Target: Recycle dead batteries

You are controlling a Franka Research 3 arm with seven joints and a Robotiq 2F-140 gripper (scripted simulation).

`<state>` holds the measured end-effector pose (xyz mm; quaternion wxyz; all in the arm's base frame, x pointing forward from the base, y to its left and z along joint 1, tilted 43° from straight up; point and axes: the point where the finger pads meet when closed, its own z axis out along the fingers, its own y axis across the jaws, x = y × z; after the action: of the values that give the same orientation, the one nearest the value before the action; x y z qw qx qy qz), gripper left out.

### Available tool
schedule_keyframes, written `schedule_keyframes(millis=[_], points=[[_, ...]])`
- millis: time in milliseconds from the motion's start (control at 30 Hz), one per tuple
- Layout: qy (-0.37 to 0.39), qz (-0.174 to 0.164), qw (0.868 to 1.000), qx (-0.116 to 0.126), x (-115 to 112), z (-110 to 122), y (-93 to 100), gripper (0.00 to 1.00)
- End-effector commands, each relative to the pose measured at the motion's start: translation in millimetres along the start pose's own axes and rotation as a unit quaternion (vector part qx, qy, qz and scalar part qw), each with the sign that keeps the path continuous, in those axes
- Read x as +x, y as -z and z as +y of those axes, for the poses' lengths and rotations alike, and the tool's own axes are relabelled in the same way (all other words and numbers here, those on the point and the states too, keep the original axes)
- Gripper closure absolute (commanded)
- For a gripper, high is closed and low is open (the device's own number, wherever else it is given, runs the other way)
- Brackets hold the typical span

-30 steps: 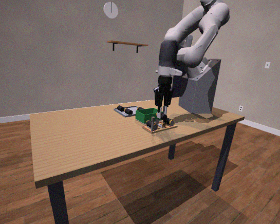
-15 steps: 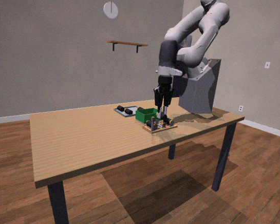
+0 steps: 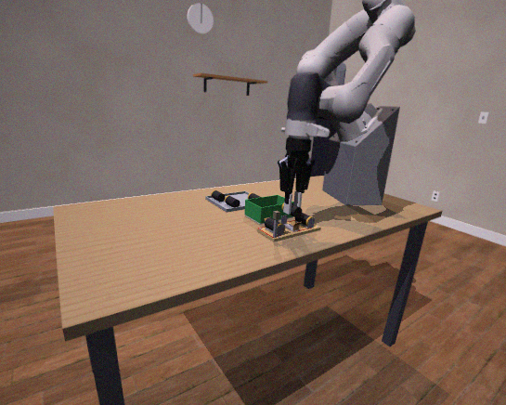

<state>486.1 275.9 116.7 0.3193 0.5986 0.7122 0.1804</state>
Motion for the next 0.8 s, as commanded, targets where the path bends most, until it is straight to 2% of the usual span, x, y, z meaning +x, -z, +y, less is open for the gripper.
schedule_keyframes(millis=[0,767], points=[[0.018,0.001,1.000,-0.002,1.2,1.3,0.3,0.84],[0.019,0.001,1.000,-0.002,3.4,2.5,0.3,0.84]])
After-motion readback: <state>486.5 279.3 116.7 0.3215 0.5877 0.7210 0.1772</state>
